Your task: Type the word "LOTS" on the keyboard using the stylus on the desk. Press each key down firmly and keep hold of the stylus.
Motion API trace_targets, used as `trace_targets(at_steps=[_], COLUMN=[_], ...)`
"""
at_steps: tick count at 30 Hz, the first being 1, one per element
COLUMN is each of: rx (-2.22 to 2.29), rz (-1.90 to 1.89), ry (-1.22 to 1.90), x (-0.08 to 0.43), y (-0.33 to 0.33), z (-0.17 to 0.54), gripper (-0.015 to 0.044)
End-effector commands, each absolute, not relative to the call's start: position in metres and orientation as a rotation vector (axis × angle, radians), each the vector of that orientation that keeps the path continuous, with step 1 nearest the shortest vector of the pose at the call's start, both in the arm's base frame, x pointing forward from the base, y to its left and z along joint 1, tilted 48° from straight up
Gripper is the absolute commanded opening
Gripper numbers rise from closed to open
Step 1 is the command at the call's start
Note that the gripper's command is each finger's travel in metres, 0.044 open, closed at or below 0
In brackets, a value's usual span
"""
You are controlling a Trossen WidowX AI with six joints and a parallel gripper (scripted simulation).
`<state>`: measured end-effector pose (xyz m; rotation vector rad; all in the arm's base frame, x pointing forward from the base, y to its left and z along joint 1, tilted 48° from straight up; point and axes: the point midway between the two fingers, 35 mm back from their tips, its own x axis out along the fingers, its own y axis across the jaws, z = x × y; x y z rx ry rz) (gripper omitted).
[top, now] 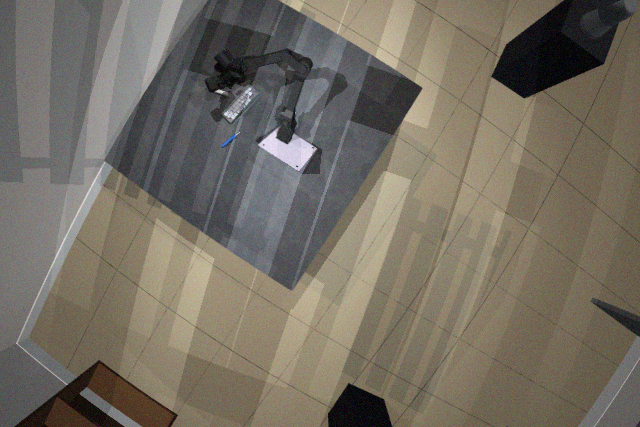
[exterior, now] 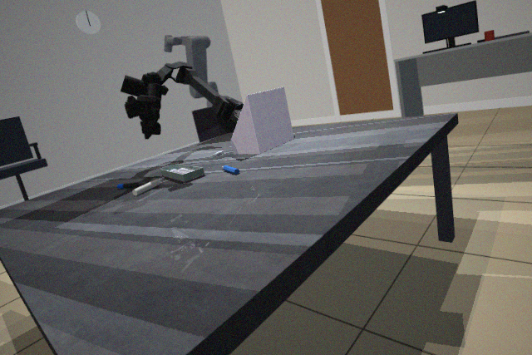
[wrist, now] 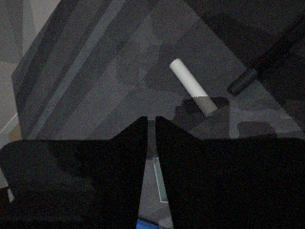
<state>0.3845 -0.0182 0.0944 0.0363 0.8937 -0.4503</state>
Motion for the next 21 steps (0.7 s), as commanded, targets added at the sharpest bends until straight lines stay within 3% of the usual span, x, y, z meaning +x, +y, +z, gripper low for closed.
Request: trace_targets(at_steps=[1, 9, 21], rx=[-0.079, -0.408, -0.442], rz=[-0.598, -0.831, -0.847], ry=[1.108, 1.385, 1.403], x=[0.372, 0.336, 0.333], y=[-0.022, -0.034, -0.035], z=[0.037, -0.037, -0.042], gripper=[0.0, 0.0, 0.0])
